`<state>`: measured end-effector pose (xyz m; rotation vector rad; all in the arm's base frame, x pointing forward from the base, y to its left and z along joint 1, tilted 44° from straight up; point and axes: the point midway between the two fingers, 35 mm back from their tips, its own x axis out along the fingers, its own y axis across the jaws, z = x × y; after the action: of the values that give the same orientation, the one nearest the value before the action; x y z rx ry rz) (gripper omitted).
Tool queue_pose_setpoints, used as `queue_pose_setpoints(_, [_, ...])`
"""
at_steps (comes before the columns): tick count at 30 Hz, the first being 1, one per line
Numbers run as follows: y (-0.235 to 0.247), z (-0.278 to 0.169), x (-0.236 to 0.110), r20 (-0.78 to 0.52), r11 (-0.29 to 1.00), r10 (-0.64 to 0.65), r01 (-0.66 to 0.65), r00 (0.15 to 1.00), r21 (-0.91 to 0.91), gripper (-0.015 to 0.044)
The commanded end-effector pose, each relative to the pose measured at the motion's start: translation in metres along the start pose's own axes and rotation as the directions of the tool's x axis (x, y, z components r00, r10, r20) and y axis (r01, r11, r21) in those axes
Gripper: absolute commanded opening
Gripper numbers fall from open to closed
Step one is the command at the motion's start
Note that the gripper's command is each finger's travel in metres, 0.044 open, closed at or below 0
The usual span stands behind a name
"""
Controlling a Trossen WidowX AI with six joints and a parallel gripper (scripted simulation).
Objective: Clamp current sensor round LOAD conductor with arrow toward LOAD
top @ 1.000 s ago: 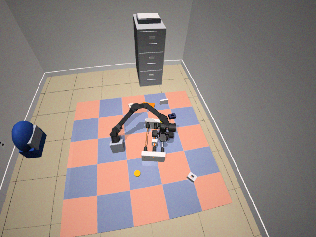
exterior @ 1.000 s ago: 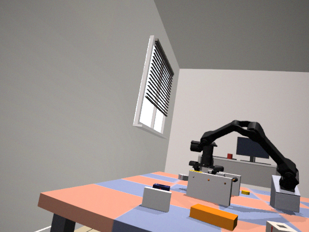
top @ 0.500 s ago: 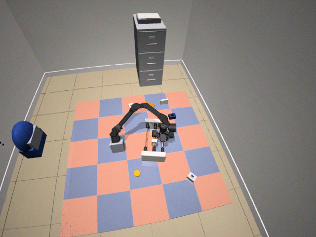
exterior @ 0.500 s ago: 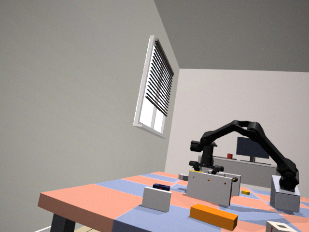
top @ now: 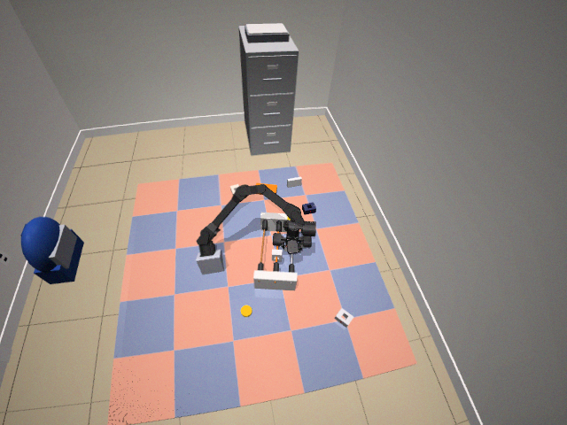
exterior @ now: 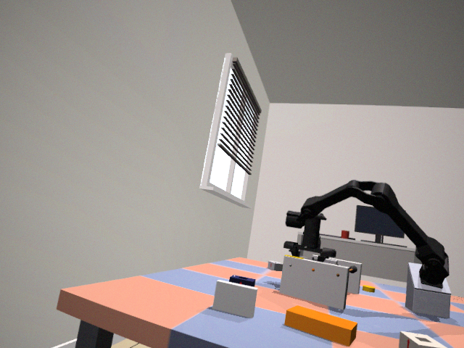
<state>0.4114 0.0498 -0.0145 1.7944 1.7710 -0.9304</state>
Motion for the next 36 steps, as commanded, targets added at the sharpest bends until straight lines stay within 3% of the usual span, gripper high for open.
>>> queue_pose_setpoints(1, [-0.0002, 0.0001, -0.0003, 0.000, 1.000, 0.000, 0.000, 1.000, 0.001, 0.0000])
queue_pose_setpoints(28, [-0.0002, 0.0001, -0.0003, 0.000, 1.000, 0.000, 0.000, 1.000, 0.001, 0.0000])
queue_pose_setpoints(36, [0.0015, 0.0010, -0.0051, 0.004, 0.995, 0.103, -0.103, 0.995, 0.003, 0.0000])
